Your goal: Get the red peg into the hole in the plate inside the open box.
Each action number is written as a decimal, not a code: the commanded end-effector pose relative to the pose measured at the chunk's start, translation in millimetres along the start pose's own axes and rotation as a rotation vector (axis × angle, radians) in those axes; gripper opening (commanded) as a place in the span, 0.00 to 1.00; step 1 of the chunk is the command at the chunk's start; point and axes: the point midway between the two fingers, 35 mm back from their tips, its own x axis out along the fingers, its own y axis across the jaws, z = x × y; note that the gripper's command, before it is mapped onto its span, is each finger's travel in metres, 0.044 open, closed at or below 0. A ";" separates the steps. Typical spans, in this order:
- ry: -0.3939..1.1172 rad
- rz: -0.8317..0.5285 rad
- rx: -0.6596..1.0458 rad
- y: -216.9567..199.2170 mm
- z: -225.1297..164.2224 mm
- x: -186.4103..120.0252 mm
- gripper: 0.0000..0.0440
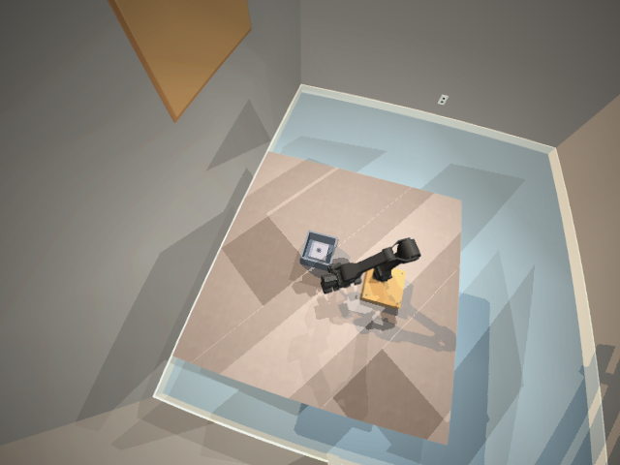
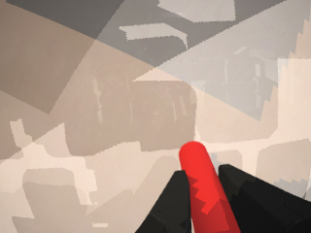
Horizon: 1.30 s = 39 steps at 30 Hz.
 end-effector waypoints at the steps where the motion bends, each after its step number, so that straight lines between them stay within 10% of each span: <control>1: -0.034 0.031 -0.032 8.5 8.0 -14.3 0.01; 20: -0.185 0.108 -0.058 44.2 68.3 -83.7 0.00; 39: -0.238 0.099 0.069 45.1 145.3 -90.1 0.00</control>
